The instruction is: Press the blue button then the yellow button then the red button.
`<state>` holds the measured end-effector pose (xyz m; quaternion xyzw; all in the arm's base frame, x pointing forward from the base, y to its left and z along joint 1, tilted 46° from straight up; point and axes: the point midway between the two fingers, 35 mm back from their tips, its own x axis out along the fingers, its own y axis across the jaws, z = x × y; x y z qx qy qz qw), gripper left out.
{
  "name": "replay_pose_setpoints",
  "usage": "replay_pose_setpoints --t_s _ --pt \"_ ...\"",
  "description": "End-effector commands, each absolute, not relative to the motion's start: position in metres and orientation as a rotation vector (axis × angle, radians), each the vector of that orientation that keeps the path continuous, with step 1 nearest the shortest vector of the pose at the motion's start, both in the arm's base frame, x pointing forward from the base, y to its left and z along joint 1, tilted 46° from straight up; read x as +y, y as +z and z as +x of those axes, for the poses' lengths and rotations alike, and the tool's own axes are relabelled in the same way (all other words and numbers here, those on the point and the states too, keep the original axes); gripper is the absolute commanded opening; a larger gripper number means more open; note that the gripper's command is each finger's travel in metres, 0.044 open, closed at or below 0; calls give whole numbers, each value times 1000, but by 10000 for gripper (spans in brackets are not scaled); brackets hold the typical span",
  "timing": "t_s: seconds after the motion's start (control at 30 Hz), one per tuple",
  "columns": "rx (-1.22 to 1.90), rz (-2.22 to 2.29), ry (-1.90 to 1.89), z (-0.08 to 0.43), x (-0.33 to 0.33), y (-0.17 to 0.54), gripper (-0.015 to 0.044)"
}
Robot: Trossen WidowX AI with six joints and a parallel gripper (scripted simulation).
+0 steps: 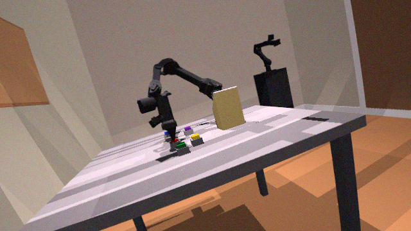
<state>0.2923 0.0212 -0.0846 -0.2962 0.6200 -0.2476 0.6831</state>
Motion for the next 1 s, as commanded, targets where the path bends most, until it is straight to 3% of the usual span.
replay_pose_setpoints --t_s 0.0,0.63,0.97 --pt "1397 -677 -556 291 19 -87 20" --pt "1397 -676 -555 287 45 -62 20" --pt "1402 -665 -540 239 171 -114 283"
